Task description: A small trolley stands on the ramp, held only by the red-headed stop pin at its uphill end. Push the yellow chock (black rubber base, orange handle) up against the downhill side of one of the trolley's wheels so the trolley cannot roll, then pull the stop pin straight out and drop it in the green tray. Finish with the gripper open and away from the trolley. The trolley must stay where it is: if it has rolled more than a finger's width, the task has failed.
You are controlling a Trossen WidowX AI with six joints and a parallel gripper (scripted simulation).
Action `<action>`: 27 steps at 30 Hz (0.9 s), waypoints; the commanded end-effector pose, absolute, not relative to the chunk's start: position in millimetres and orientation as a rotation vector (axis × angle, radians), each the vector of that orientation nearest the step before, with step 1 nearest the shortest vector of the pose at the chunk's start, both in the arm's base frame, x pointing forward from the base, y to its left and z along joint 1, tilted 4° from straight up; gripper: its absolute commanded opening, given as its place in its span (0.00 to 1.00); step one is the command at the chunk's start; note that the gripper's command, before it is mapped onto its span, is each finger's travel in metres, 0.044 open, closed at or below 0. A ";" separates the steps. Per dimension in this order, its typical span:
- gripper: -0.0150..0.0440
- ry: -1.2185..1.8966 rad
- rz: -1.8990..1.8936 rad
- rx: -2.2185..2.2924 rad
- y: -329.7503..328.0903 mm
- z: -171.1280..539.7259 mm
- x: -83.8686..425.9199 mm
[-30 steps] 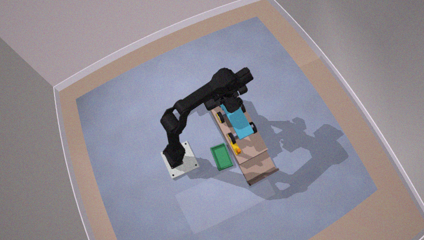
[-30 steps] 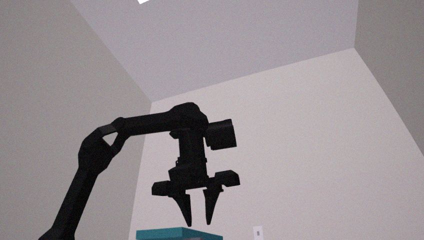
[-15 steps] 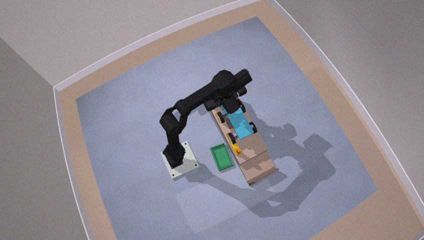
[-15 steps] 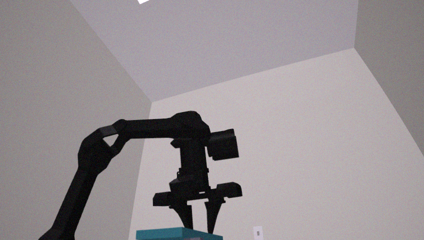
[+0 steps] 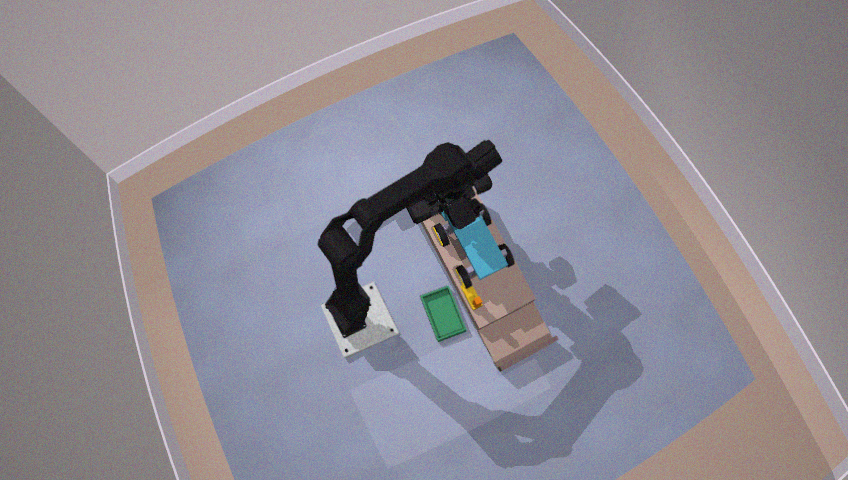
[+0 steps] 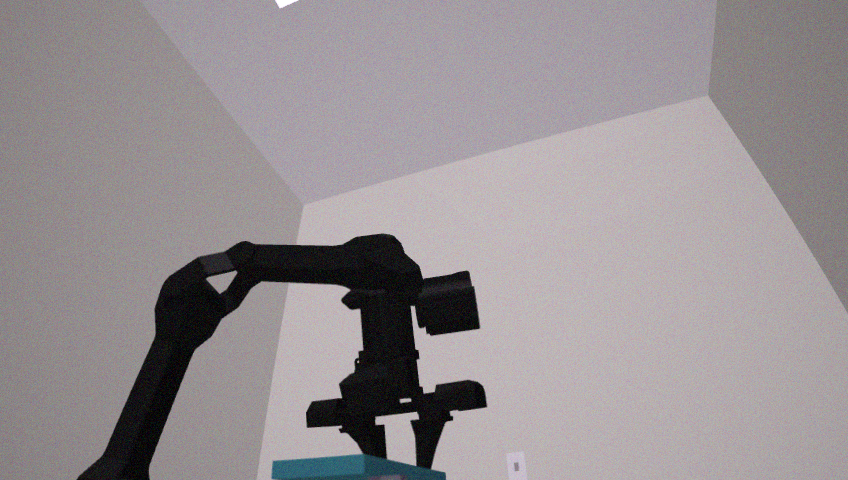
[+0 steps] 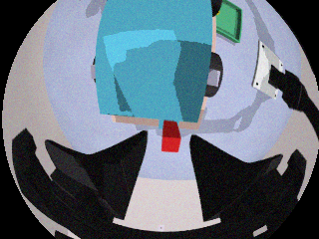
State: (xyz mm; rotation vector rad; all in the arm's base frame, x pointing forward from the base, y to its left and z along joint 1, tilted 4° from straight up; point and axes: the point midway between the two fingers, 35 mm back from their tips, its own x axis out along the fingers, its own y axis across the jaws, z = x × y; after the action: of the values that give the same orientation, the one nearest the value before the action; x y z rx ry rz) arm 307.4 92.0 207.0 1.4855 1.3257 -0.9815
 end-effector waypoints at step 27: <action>0.31 1.329 -0.980 1.488 100.2 182.6 309.8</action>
State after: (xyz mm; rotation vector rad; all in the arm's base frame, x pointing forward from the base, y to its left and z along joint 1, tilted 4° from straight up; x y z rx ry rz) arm 309.7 100.3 182.2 1.4878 1.3294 -0.9804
